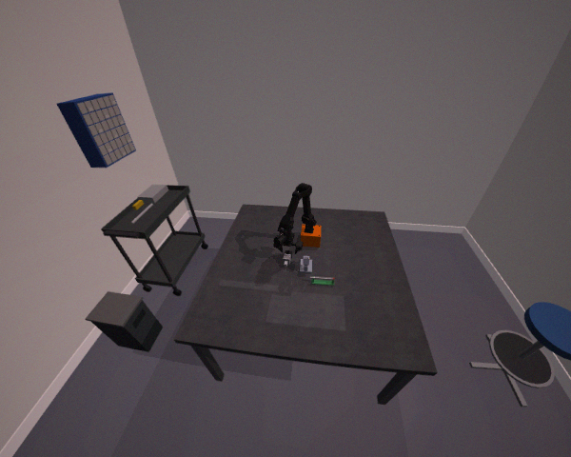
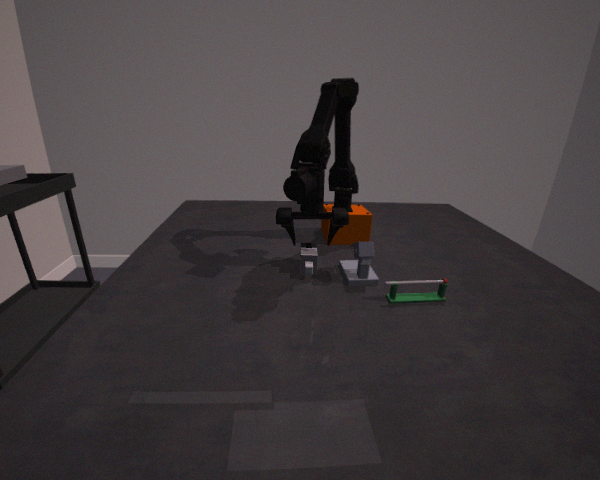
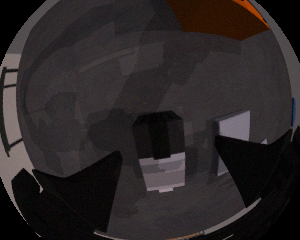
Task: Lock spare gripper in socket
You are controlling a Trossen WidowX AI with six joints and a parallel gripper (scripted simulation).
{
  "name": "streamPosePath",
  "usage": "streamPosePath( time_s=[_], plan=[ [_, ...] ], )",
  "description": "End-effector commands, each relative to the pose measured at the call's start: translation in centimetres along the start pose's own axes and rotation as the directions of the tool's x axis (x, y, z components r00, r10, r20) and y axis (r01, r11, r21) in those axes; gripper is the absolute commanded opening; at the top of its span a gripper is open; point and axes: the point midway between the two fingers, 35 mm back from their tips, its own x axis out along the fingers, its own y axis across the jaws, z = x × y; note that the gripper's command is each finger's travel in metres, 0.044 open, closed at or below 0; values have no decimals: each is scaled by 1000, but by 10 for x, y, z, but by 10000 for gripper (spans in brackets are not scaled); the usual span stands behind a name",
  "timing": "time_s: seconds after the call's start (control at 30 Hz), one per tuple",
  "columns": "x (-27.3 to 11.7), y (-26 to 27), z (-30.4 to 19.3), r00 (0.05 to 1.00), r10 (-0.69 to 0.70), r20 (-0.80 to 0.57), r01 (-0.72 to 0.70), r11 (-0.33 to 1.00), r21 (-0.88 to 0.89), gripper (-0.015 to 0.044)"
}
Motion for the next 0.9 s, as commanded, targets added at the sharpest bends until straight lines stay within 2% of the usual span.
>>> streamPosePath(
  time_s=[0.0, 0.37, 0.63, 0.73, 0.8, 0.87],
  plan=[
    [0, 0, 0, 1000, 0, 1, 0, 1000, 0, 440],
    [-1, 0, 0, 1000, 0, 1, 0, 1000, 0, 440],
    [-54, -1, 2, 1000, 0, -1, 0, 1000, 0, 440],
    [-60, -1, 3, 1000, 0, -1, 0, 1000, 0, 440],
    [-51, -1, 2, 1000, -2, -17, 1, 998, -64, 440],
    [-51, -1, 1, 998, -9, -64, -6, 974, -228, 440]
  ],
)
